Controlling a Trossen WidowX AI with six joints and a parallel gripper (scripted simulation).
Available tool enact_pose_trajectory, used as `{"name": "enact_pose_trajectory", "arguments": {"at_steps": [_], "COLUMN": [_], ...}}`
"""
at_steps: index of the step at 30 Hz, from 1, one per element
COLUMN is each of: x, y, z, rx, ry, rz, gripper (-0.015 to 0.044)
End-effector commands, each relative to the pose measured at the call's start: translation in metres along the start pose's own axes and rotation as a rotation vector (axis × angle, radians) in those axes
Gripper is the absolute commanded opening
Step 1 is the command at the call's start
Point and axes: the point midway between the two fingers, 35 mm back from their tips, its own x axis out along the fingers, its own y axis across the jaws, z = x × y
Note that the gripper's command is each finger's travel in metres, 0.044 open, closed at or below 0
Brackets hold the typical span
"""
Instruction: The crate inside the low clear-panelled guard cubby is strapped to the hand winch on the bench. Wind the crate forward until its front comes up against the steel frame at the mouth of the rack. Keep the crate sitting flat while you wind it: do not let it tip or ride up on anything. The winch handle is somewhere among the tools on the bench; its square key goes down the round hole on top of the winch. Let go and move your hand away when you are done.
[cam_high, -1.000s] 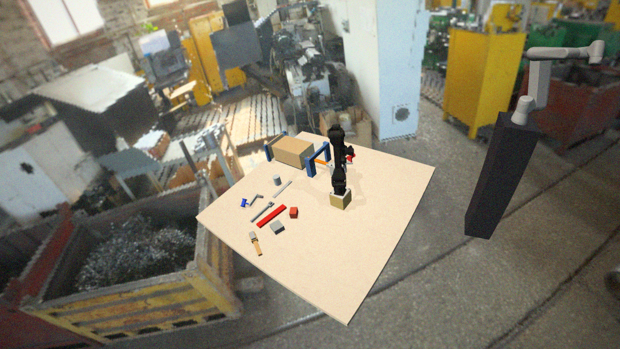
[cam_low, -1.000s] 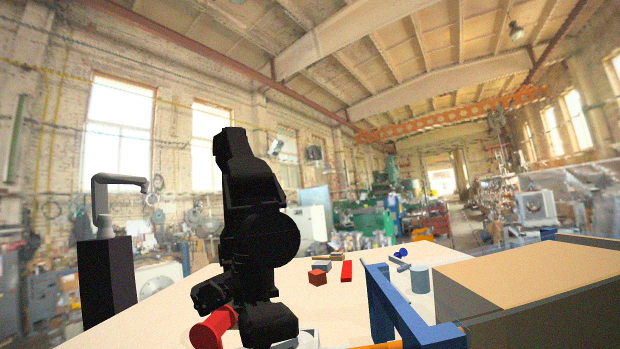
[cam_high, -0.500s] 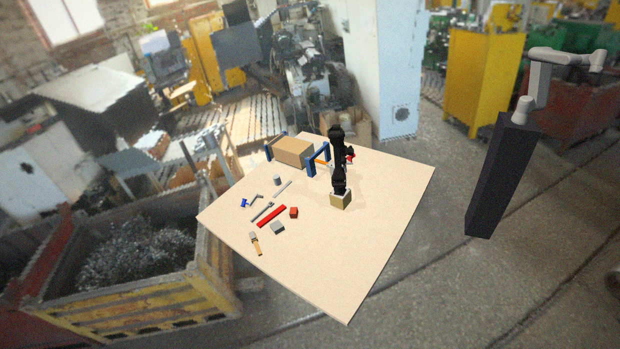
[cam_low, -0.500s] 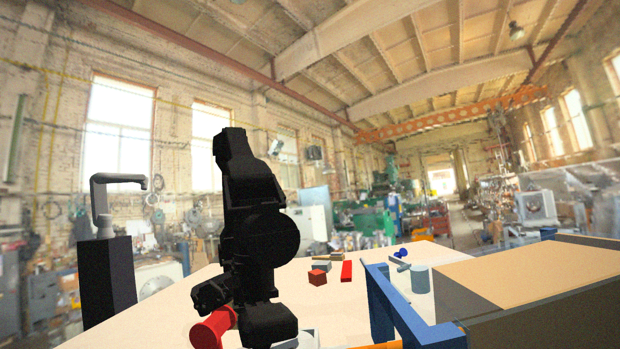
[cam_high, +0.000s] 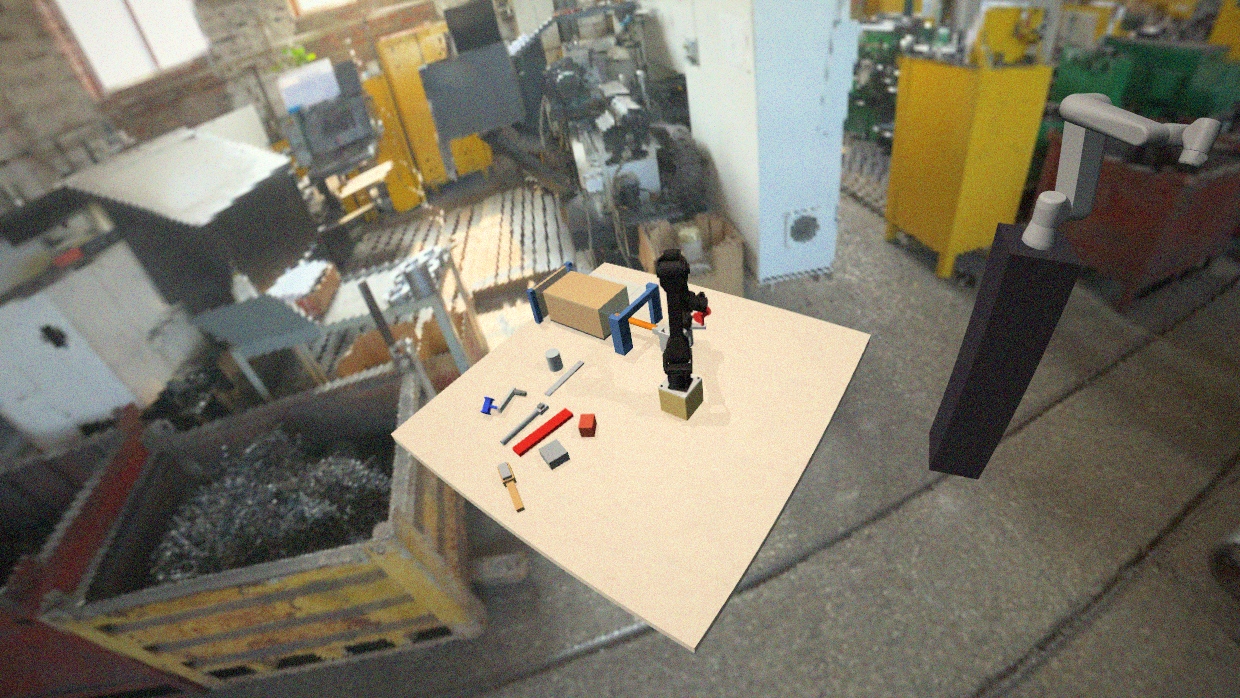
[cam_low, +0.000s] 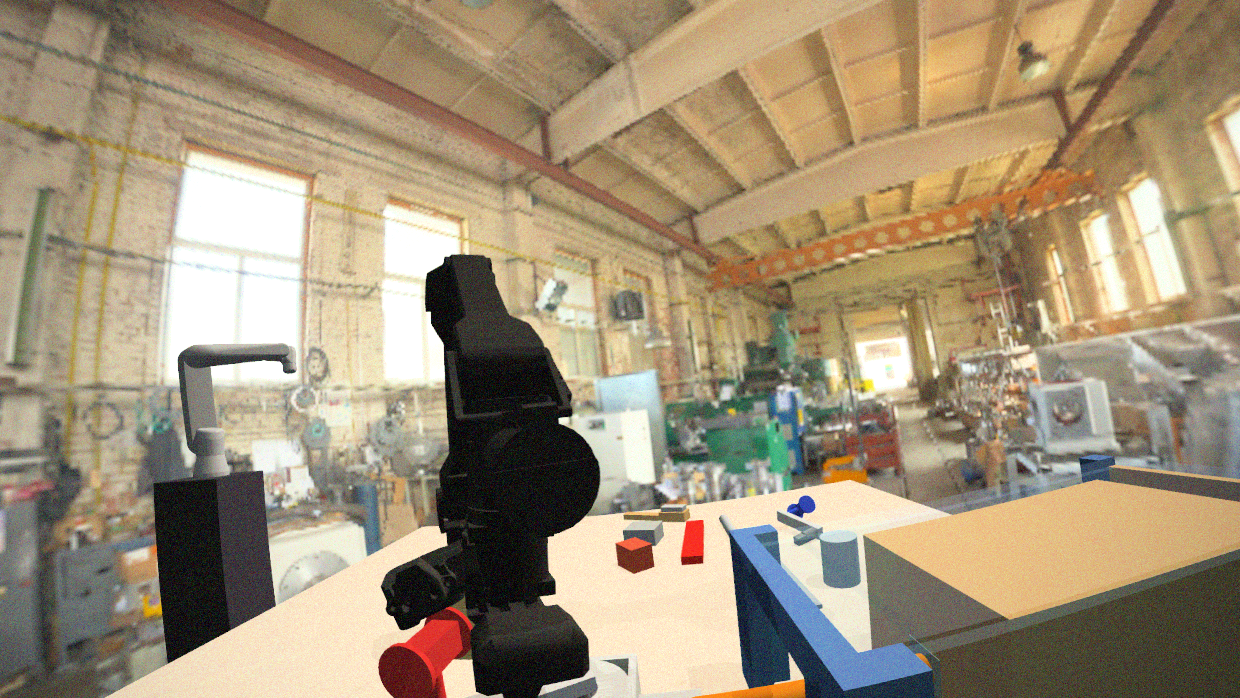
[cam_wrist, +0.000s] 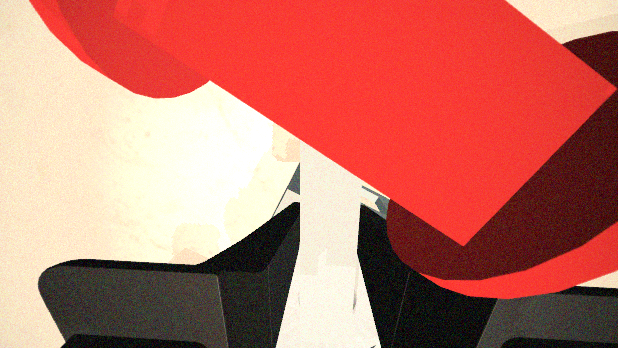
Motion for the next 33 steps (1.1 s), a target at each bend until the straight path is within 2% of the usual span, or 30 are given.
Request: {"name": "enact_pose_trajectory", "arguments": {"at_steps": [1, 16, 33], "x": [0.0038, 0.004, 0.0037], "y": [-0.0017, 0.0032, 0.0014], "z": [-0.0007, -0.0008, -0.0006], "rx": [0.017, -0.088, -0.055], "ry": [0.004, 0.005, 0.005], "rz": [-0.007, 0.004, 0.001], "gripper": [0.0, 0.0, 0.0]}}
